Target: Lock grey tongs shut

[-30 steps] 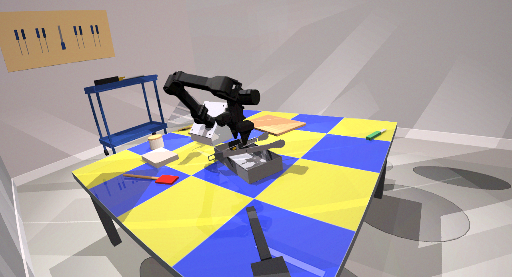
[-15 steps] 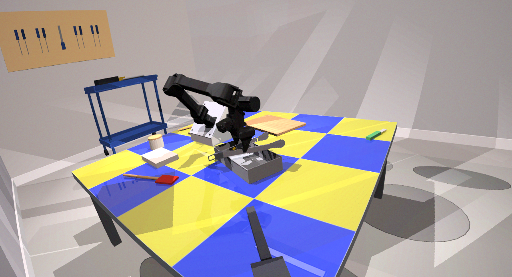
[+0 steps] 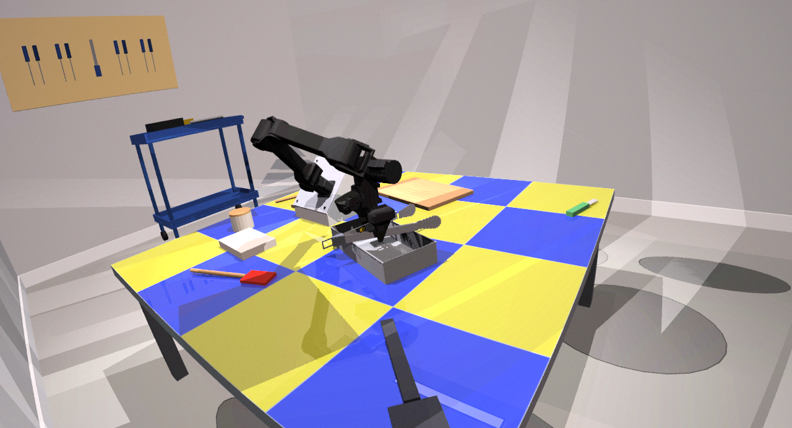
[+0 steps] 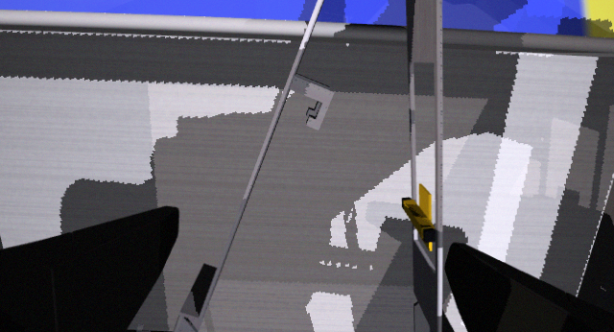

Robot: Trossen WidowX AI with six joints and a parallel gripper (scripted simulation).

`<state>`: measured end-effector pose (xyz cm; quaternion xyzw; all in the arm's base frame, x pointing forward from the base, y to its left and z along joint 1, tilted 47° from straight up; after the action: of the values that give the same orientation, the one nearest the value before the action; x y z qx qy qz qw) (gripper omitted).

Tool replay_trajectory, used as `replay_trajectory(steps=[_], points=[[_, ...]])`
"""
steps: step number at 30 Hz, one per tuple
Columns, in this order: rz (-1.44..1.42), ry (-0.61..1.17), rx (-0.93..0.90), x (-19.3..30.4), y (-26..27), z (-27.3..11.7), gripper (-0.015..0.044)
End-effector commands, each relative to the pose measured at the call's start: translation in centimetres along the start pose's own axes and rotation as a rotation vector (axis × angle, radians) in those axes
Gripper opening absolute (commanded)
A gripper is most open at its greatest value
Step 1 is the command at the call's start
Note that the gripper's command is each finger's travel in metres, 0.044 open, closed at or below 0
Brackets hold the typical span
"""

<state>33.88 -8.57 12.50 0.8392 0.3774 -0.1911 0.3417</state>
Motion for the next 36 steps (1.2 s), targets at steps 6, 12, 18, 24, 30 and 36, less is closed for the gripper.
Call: replay_trajectory(steps=[6, 12, 18, 24, 30, 36], points=[[-0.004, -0.009, -0.003, -0.2, -0.1, 1.5, 0.0440], [-0.004, -0.011, -0.004, -0.4, -0.2, 2.4, 0.0440], [0.000, -0.005, -0.002, -0.3, -0.1, 2.2, 0.0355], [0.000, -0.005, -0.002, -0.3, -0.1, 2.2, 0.0315], [0.000, -0.005, -0.002, -0.3, -0.1, 2.2, 0.0275], [0.000, -0.005, -0.002, -0.3, -0.1, 2.2, 0.0235]])
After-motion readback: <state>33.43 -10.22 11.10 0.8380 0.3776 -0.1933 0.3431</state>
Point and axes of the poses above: the point midway between the two fingers, 35 mm back from their tips, its own z axis out along the fingers, its own y axis across the jaws, x = y × z, the point moved 7 cm from there along -z, back along the fingers, and after that the axes turned 14 degrees about z, right-handed, at the moved point
